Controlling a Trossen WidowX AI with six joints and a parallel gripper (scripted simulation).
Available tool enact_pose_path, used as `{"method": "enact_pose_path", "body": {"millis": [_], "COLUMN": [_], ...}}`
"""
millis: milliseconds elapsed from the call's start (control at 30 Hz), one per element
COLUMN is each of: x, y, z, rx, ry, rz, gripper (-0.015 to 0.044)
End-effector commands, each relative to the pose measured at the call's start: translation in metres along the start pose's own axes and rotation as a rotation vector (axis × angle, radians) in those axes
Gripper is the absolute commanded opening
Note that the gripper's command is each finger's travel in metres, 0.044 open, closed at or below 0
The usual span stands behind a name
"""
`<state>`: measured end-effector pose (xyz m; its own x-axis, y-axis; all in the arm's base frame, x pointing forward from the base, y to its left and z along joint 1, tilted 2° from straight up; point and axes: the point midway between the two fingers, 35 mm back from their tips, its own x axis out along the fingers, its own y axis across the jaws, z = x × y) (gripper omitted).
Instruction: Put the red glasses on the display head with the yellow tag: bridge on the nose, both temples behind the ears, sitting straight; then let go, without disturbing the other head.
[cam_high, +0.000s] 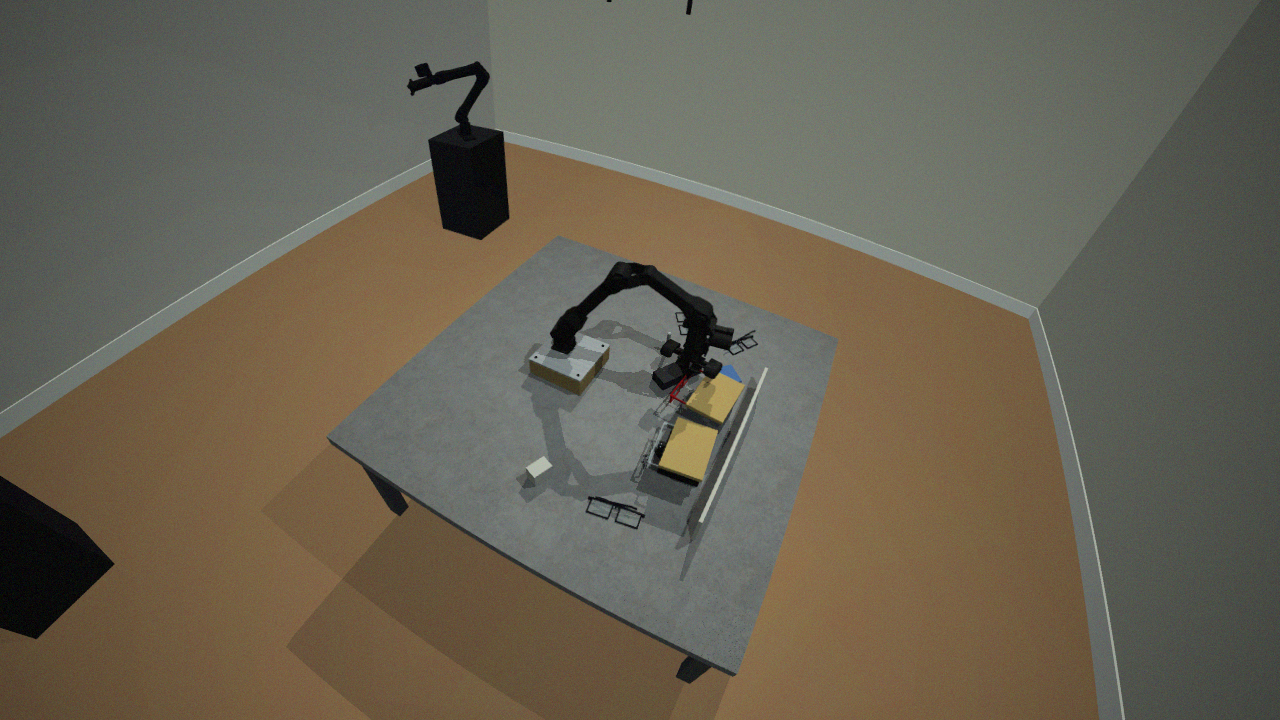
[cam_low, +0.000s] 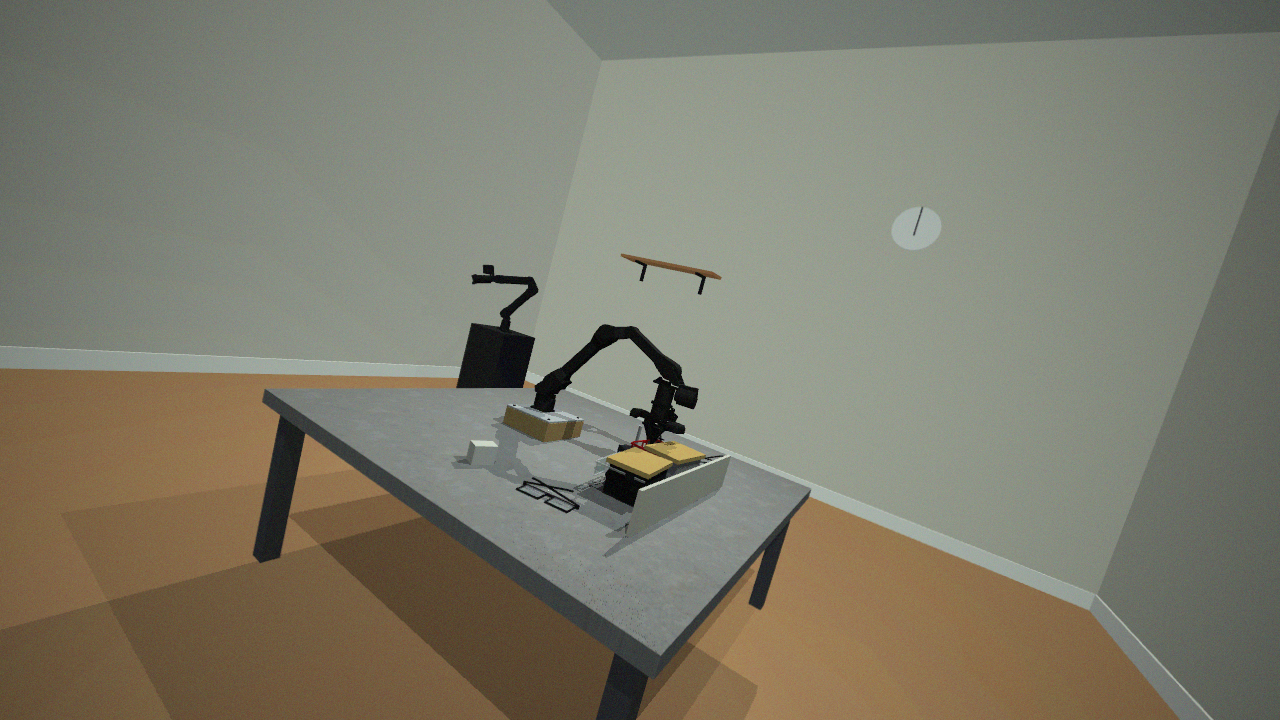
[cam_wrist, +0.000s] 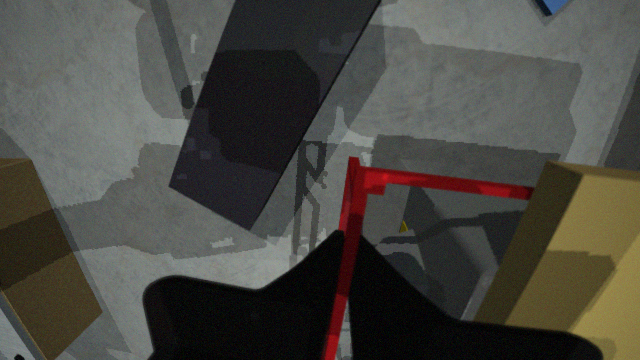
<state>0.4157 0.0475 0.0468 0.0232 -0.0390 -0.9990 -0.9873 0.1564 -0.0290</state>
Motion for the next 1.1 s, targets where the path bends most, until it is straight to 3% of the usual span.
{"method": "enact_pose_path", "body": {"millis": [0, 1067], "x": [0.003, 0.005], "y": [-0.004, -0.022], "z": [-0.001, -0.001], "rx": [-0.006, -0.006], "ry": [0.008, 0.008], "rz": [0.007, 0.006], "gripper": [0.0000, 0.0000]}}
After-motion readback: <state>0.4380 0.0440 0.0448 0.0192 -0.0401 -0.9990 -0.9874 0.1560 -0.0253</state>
